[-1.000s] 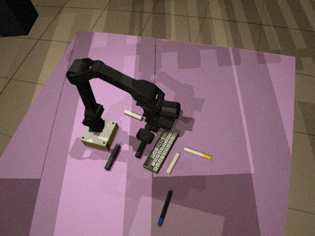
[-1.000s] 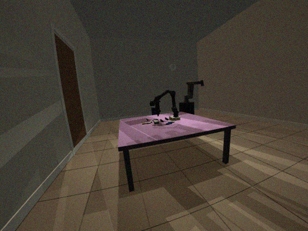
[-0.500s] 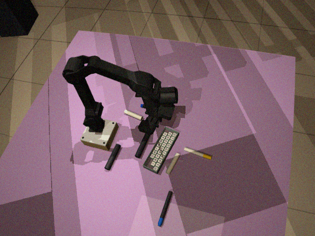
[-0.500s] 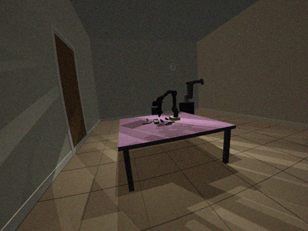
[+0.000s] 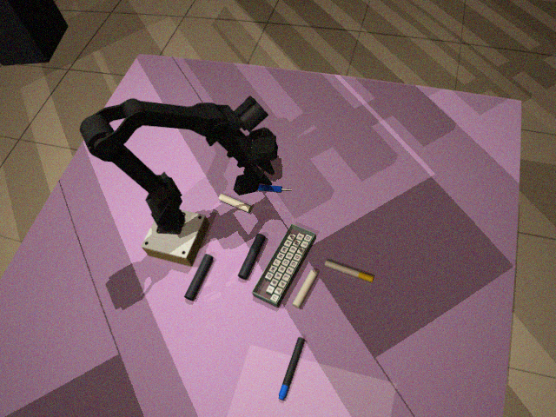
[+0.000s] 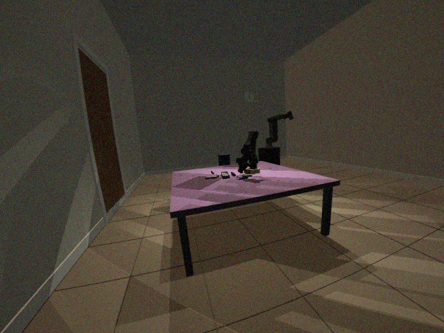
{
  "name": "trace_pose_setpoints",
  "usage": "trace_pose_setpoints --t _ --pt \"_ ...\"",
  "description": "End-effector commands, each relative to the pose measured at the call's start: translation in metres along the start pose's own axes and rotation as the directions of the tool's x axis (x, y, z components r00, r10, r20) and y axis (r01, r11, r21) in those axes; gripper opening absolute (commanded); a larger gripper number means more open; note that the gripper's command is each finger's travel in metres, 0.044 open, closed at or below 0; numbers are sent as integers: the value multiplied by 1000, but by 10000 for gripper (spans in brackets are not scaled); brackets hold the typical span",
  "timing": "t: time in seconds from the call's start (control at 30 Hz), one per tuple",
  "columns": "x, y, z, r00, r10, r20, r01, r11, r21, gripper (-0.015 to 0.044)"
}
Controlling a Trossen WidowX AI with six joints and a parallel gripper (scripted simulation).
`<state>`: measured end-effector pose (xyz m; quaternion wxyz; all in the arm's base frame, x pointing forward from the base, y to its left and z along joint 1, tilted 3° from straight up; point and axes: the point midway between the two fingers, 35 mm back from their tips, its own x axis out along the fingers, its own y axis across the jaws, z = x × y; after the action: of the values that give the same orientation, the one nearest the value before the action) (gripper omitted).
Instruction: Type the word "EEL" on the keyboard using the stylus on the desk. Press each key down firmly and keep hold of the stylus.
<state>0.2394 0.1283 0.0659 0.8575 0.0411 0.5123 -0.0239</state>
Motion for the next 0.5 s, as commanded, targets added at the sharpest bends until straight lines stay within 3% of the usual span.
trace_pose_setpoints --t 0.0,0.47 --pt "-2 11 -10 998 31 56 -31 1000 -3 150" --pt "2 9 -15 998 31 55 -31 1000 -3 150"
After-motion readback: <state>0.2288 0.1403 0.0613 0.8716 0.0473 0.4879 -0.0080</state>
